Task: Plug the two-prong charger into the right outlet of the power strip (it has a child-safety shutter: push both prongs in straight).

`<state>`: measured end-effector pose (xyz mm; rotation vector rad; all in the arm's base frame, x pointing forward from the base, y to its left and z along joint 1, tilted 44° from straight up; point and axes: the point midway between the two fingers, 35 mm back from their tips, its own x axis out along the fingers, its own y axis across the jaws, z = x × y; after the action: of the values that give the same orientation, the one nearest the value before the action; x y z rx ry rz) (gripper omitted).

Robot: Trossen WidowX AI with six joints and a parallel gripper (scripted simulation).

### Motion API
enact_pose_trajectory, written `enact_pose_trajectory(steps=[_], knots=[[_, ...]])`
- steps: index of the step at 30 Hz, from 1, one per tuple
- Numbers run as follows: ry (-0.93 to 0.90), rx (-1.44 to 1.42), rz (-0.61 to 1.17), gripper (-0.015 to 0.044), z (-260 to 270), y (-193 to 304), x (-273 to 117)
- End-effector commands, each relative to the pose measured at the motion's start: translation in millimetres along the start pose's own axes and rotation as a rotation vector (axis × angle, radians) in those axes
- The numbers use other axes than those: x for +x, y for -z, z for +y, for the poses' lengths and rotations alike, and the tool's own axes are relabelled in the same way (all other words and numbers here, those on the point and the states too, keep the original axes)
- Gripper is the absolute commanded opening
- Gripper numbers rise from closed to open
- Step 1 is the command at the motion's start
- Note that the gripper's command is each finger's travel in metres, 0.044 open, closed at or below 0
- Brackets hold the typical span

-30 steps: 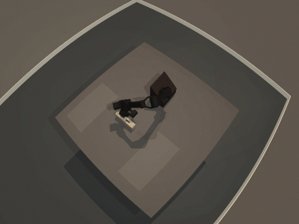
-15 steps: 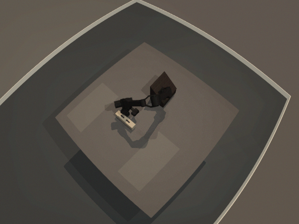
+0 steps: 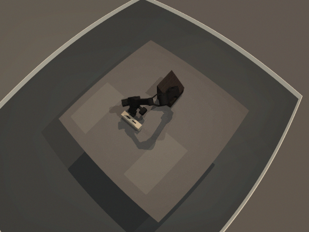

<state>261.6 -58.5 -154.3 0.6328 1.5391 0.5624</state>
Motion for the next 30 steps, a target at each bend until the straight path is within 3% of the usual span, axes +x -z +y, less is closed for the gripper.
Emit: enact_pose_trajectory(steps=[1, 3, 11, 30], knots=[[0.004, -0.006, 0.006, 0.044, 0.0, 5.6, 1.4], [0.0, 0.004, -0.049, 0.044, -0.9, -1.3, -4.7], [0.005, -0.003, -0.585, 0.044, -1.8, -11.9, -74.1], [0.005, -0.004, -0.596, 0.044, -1.6, -11.7, -75.8]])
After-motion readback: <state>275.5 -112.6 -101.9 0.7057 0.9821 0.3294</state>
